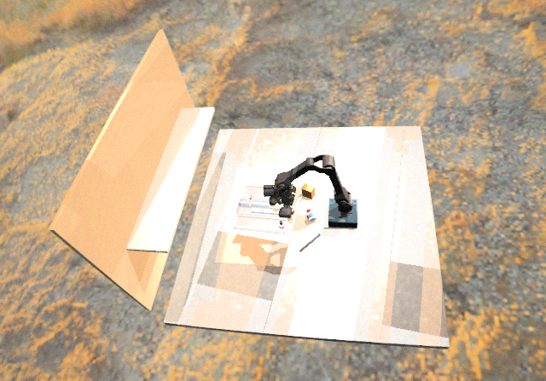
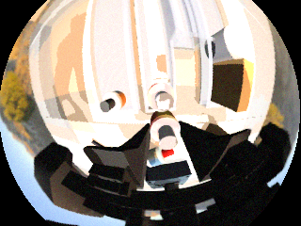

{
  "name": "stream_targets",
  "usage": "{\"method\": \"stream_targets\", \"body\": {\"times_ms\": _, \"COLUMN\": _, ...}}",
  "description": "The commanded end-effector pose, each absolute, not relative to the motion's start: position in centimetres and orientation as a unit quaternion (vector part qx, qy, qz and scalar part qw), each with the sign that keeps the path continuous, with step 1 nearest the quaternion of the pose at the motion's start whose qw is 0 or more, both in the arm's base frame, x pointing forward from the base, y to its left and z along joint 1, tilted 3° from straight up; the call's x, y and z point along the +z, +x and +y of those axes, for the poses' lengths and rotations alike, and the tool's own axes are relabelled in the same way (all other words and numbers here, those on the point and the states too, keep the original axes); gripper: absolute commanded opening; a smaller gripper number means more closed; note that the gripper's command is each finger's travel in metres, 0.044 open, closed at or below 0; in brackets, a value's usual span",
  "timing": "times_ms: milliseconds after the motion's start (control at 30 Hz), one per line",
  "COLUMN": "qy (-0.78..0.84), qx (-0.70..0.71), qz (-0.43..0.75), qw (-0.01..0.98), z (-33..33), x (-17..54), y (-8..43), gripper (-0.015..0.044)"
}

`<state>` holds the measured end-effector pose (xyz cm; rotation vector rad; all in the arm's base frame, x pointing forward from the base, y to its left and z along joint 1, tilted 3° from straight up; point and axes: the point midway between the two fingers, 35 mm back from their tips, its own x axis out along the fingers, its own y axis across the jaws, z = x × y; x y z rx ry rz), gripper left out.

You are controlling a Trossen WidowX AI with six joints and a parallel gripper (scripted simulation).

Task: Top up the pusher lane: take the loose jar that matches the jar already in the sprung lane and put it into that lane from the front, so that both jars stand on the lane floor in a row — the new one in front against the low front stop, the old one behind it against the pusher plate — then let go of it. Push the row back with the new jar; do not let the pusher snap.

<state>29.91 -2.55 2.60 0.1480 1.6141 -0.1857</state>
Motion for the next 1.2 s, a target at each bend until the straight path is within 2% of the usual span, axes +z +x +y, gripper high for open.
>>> {"method": "stream_targets", "body": {"times_ms": 0, "qy": 0.066, "qx": -0.082, "qz": 0.711, "qw": 0.695, "z": -2.7, "x": 2.7, "y": 31.0, "gripper": 0.0}}
{"method": "stream_targets", "body": {"times_ms": 1167, "qy": 0.066, "qx": -0.082, "qz": 0.711, "qw": 0.695, "z": -3.0, "x": 2.8, "y": 32.3, "gripper": 0.0}}
